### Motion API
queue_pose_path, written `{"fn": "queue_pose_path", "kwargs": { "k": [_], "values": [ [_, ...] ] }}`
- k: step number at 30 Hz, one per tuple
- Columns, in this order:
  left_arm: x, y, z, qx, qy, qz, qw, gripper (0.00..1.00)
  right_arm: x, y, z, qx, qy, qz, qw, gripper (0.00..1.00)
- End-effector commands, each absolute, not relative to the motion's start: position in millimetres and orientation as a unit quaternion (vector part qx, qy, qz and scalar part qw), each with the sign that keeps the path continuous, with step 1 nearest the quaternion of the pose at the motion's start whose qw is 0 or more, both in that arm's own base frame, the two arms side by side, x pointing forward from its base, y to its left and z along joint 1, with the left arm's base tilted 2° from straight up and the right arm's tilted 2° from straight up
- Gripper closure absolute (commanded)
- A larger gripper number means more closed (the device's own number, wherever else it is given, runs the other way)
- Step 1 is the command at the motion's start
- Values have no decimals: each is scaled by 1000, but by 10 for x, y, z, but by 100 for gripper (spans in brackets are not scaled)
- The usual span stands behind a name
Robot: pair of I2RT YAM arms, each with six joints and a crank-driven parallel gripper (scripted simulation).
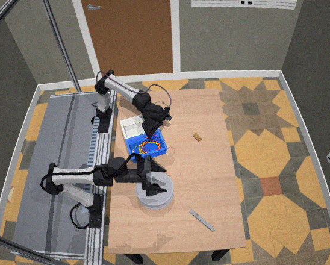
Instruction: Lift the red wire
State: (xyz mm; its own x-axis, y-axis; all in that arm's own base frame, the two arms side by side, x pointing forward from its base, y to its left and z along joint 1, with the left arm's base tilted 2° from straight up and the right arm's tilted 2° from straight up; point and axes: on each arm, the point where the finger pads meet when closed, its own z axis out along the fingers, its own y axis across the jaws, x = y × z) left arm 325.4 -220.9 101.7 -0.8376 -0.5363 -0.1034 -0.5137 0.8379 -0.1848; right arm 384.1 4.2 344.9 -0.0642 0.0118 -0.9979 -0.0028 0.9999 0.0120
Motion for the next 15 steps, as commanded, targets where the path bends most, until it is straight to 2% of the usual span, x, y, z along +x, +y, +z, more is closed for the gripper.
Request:
{"fn": "queue_pose_path", "kwargs": {
  "k": [1,15],
  "values": [
    [3176,-2233,1291,-273,956,-81,77,100,3825,20,3605,-2,707,2,707,0],
    [3189,-2246,1366,-273,956,-81,77,100,3825,20,3605,-2,707,2,707,0]
  ]
}}
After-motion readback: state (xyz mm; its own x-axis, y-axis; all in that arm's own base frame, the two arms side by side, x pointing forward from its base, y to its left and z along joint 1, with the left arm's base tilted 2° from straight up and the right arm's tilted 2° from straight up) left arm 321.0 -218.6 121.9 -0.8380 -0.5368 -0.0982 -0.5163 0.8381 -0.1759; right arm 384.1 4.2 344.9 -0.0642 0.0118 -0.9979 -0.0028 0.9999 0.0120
